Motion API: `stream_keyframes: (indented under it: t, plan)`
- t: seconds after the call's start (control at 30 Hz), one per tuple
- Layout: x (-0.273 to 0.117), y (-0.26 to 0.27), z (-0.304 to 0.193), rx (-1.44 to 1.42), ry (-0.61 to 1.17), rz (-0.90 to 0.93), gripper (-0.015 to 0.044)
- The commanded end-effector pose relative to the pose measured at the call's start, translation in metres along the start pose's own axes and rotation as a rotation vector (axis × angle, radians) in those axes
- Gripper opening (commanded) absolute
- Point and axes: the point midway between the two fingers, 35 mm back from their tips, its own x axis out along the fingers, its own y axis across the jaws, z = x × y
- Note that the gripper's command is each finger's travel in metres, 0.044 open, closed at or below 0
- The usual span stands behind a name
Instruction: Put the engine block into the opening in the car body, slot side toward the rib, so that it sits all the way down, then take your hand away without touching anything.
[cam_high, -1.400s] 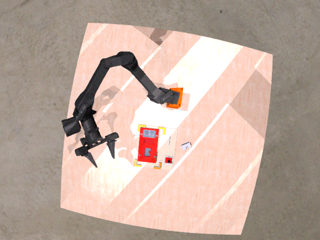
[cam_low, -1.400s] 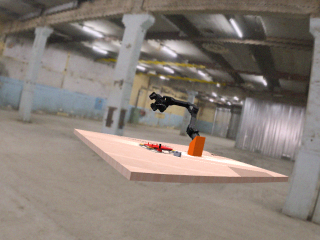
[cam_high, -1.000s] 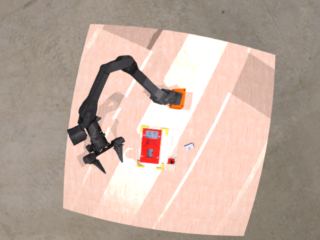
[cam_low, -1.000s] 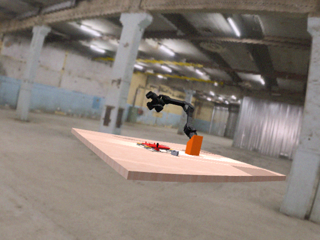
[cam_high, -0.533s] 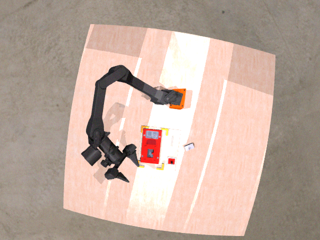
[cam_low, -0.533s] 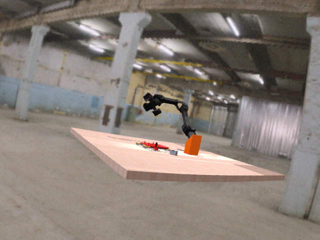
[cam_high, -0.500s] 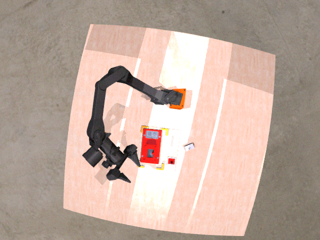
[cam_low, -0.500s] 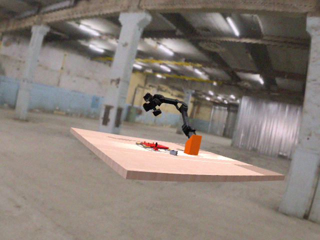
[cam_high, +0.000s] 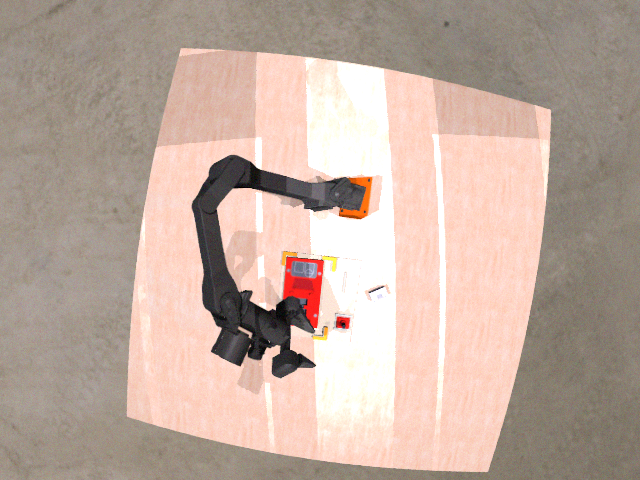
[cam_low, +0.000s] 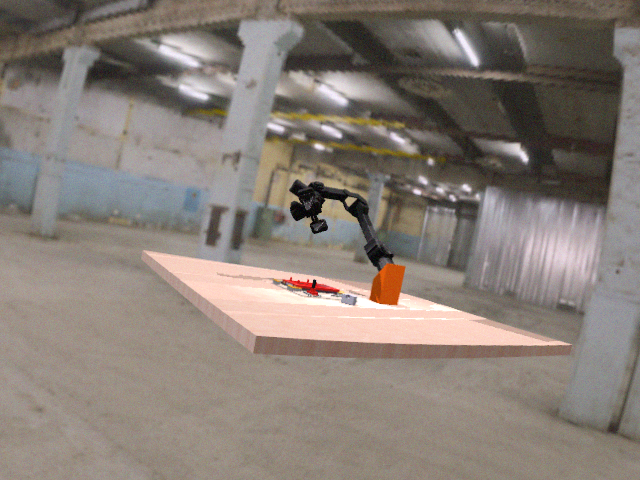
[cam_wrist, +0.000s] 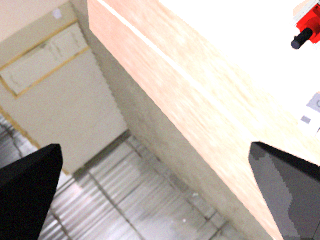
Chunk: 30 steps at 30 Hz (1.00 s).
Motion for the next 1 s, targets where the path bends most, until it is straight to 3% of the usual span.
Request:
stream_keyframes:
  t: [0.0, 0.97]
  plan:
    - [0.019, -0.009, -0.010, -0.067, 0.019, -0.077, 0.0440]
    - [0.125, -0.074, -0.077, -0.714, 0.138, -0.644, 0.0440]
